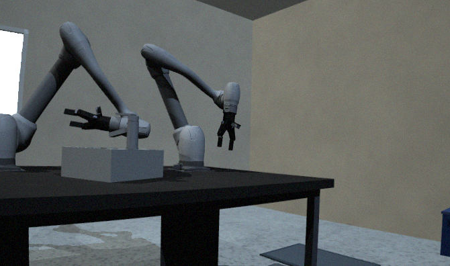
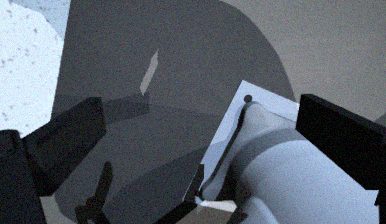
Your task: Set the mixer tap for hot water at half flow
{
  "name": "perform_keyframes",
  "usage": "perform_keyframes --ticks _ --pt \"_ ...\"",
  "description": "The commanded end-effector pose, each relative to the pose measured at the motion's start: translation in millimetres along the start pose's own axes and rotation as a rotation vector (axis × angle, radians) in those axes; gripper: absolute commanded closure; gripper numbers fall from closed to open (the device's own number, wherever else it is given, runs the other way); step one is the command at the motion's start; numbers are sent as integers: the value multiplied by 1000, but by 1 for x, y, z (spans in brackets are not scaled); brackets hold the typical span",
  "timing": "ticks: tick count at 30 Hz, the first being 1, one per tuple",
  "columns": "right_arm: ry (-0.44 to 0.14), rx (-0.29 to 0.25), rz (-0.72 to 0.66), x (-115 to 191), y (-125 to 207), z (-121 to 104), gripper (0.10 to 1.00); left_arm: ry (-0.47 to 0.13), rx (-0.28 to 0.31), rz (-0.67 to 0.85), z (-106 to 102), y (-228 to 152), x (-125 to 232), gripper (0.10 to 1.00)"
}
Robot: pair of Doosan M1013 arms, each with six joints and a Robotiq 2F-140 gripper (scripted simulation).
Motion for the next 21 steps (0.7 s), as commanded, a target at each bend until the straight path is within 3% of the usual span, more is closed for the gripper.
perform_keyframes --ticks 1,13,15,21 --pt "-17 7 -36 -1 -1 -2 98 -10 -7 -100 12 3 -23 98" --pt "-141 80 -343 -5 -5 -18 98 -57 -37 -678 65 68 -153 98" --pt "-141 80 -343 -5 -5 -18 98 -57 -37 -678 65 68 -153 98" --pt "-220 160 -569 -7 -8 -28 98 -83 -50 -1012 87 144 -219 98"
Point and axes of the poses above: on each arm, the point where the finger pads meet when closed, its own z axis back along the fingers, its own y axis across the jaws, x = y × z, the point moved 9 cm from there along z, back along the fingers, and after that the axes turned 1 degree about -z, right-handed, at the moved point
